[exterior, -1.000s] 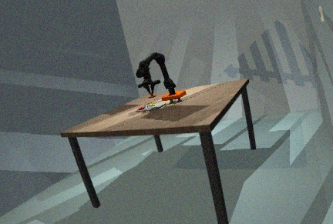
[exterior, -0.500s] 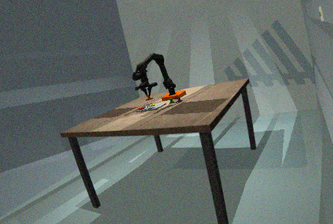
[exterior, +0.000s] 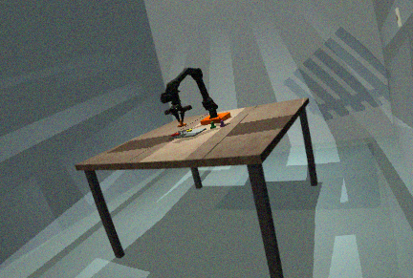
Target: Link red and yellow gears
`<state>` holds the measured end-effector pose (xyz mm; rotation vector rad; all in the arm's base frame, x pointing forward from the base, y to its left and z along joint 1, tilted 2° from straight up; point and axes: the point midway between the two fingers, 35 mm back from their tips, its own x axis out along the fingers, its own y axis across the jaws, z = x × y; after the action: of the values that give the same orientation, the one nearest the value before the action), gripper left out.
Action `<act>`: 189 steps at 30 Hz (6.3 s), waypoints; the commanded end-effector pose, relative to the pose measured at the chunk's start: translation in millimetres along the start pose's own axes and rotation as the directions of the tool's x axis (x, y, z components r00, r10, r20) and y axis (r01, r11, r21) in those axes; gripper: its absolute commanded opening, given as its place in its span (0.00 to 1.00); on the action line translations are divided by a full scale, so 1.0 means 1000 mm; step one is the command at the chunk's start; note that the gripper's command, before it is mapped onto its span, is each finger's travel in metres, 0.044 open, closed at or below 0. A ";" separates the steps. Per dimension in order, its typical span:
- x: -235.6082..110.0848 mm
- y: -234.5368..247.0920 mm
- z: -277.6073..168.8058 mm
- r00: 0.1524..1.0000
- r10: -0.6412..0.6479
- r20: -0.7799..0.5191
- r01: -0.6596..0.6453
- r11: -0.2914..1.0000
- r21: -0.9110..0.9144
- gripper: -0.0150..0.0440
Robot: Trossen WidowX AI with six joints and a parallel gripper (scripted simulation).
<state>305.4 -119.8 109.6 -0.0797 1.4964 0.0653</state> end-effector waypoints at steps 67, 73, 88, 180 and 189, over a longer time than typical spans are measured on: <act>0.046 -0.008 -0.004 1.000 0.000 -0.003 0.000 0.993 0.115 0.25; 0.047 -0.007 -0.004 1.000 0.000 -0.003 0.000 1.000 0.013 0.25; 0.050 -0.008 -0.005 1.000 0.000 -0.003 -0.001 0.988 -0.157 0.25; -0.049 0.091 0.023 1.000 0.011 -0.006 -0.011 1.000 -0.011 1.00; -0.066 0.228 0.013 1.000 0.028 0.004 -0.028 0.998 -0.055 1.00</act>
<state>306.0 71.7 166.6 -0.1032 1.4982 0.1254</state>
